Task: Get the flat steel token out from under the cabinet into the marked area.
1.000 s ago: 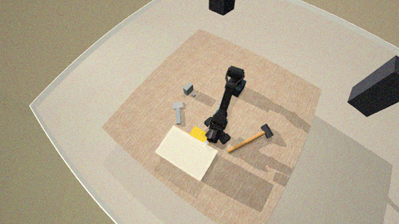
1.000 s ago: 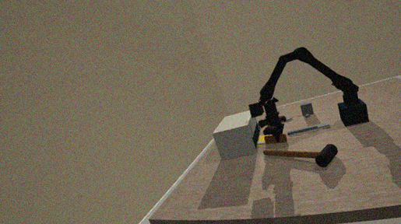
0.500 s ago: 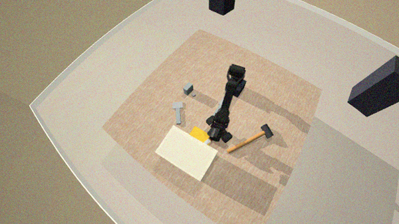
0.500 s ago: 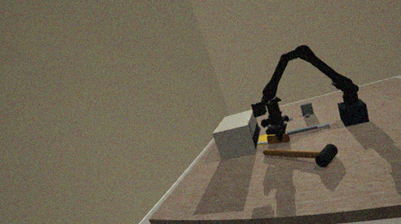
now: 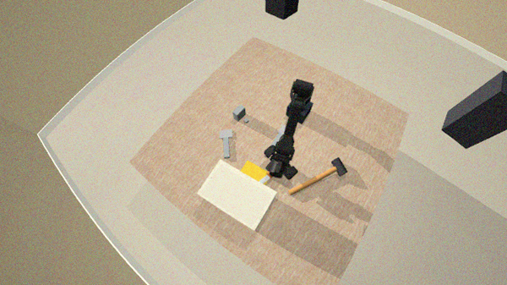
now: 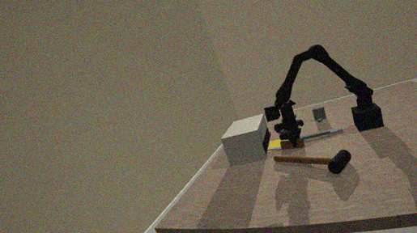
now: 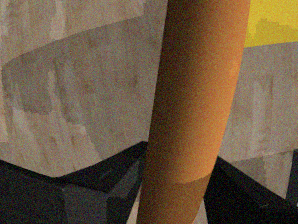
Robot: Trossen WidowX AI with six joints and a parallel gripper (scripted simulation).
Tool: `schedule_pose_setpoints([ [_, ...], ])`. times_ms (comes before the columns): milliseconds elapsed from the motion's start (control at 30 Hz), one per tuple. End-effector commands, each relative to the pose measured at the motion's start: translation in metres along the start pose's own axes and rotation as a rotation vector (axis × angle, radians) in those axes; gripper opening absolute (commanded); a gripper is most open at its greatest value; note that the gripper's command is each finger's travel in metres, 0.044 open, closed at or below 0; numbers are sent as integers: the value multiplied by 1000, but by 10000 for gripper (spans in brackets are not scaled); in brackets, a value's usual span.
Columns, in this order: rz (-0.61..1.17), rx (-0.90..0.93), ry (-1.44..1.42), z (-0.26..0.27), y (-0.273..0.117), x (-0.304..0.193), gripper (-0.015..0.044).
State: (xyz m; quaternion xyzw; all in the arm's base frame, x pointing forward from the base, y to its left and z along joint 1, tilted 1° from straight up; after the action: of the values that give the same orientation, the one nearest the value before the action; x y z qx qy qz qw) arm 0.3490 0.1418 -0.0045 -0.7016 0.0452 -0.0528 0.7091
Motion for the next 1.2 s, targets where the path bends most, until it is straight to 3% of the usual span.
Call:
schedule_pose_setpoints([
  [0,6,-2,1,0,1,-7,0],
  [1167,9,-1,1,2,1,-48,0],
])
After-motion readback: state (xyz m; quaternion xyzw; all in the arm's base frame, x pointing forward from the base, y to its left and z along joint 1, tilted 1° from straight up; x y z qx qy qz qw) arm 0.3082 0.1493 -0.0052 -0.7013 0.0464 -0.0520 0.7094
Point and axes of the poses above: the point midway between the two fingers, 35 mm back from their tips, its own y axis out along the fingers, its own z axis across the jaws, x = y × z, the point moved 4 cm from there along -y, back along the fingers
